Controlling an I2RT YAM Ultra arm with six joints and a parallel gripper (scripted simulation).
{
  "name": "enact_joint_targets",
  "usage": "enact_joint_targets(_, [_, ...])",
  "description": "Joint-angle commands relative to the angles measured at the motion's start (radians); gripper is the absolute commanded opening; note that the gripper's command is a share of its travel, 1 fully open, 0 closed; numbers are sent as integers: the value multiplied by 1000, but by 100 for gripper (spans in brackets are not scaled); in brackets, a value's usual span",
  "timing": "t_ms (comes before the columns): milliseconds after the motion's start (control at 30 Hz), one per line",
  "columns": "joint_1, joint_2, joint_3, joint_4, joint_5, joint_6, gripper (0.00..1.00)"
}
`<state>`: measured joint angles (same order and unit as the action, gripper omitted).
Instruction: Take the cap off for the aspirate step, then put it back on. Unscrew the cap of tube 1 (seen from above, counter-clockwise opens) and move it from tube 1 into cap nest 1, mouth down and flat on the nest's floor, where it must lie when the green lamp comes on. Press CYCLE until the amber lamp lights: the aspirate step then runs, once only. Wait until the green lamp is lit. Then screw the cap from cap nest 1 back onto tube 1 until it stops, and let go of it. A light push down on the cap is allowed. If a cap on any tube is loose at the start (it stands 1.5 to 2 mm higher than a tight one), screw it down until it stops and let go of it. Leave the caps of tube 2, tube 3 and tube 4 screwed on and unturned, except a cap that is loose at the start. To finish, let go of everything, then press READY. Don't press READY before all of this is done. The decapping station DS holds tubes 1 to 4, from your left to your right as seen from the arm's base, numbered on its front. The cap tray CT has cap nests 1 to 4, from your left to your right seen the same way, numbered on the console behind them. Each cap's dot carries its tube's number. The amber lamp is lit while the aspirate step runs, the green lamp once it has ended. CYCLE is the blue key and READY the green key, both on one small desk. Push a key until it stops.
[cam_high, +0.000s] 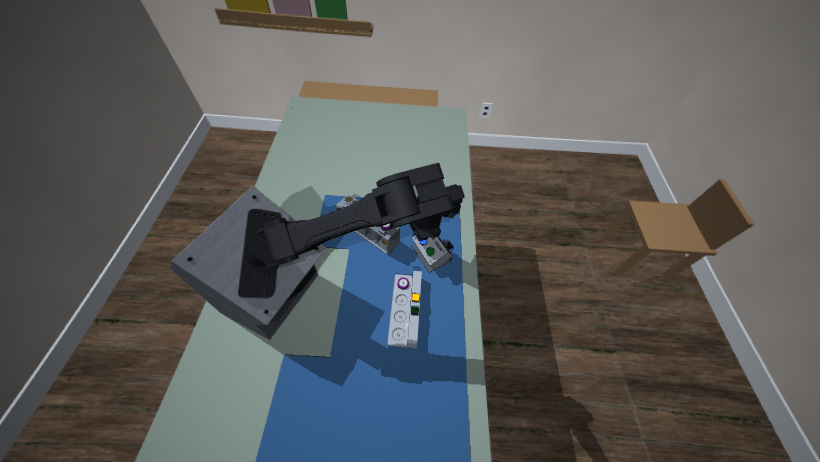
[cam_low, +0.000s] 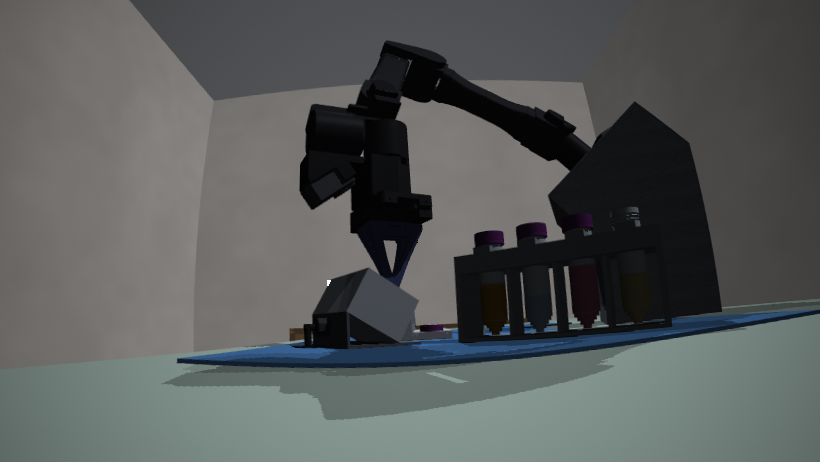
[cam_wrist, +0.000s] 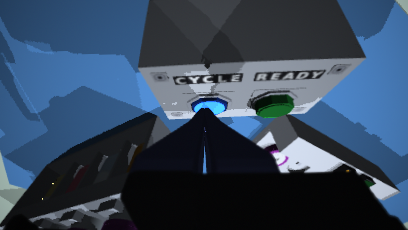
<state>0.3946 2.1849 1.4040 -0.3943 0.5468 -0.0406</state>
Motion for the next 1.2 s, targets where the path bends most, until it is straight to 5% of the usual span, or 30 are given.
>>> enact_joint_targets(0, [4,-4,4,26,-1,-3,0])
enact_joint_targets(567, [4,-4,4,26,-1,-3,0])
enact_joint_targets(1167, [51,-93,-10,-77,18,48,0])
